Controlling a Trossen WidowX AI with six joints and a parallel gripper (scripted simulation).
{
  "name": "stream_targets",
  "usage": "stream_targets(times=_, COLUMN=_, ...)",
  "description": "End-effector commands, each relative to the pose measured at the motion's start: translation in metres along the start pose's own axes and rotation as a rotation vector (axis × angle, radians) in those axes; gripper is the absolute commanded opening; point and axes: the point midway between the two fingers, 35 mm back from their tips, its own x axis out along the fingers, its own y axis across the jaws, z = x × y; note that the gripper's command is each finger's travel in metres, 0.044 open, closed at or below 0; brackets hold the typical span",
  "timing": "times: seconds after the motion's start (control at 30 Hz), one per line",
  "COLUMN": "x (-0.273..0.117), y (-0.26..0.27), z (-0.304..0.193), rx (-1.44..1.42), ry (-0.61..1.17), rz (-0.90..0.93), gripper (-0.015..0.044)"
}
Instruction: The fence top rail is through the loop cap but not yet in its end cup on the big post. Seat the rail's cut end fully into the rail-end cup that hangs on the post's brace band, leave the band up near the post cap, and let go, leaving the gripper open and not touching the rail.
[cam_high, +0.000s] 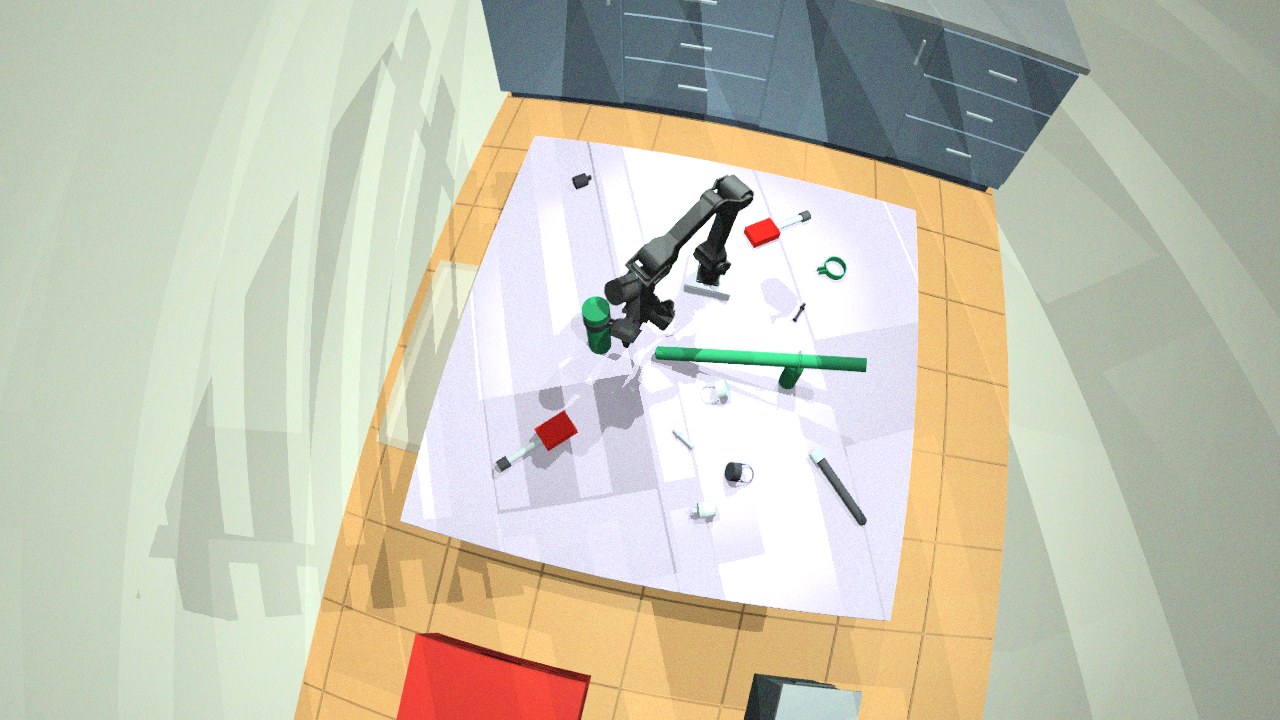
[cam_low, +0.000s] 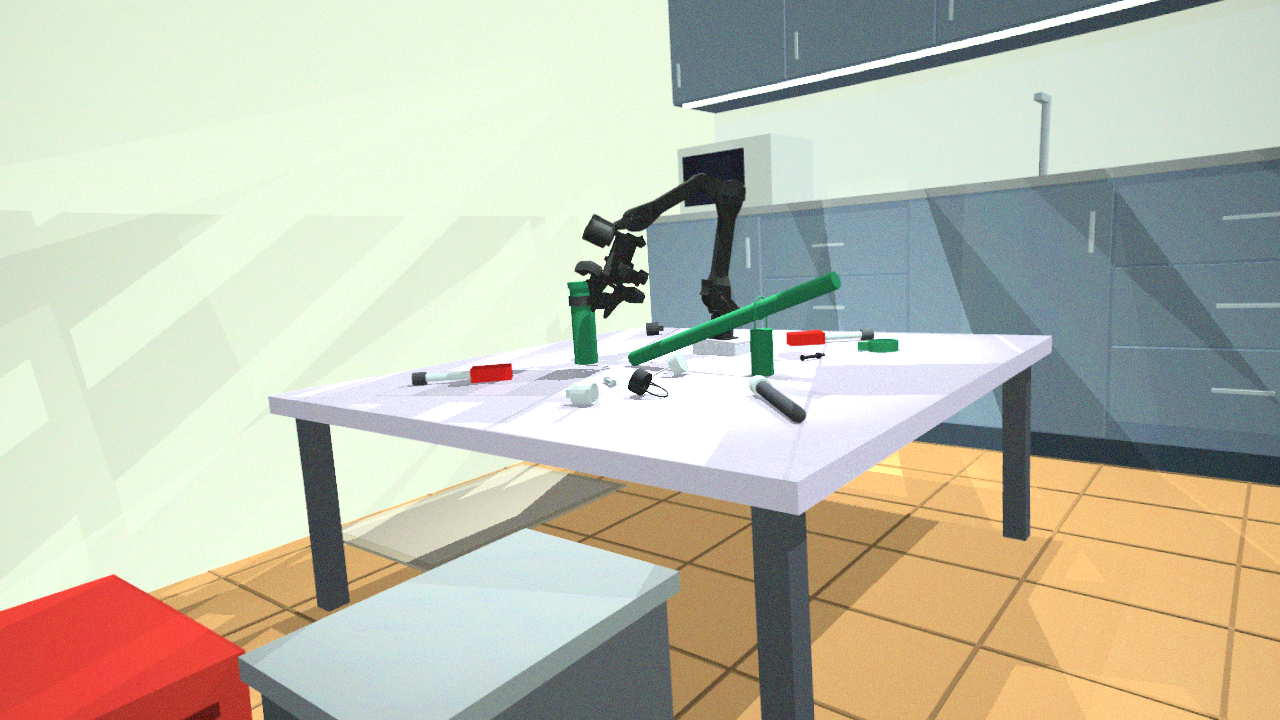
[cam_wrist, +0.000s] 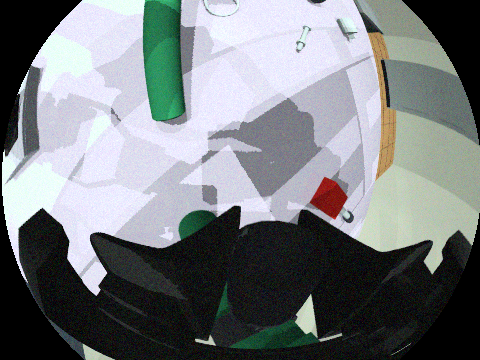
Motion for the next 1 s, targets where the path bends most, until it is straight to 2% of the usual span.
stream_targets(times=0.0, x=-0.003, y=0.004, z=-0.001, rx=-0.04, ry=-0.019, rz=-0.001, gripper=0.0)
stream_targets(times=0.97, x=-0.011, y=0.018, z=-0.003, rx=-0.187, ry=-0.103, rz=0.001, gripper=0.0)
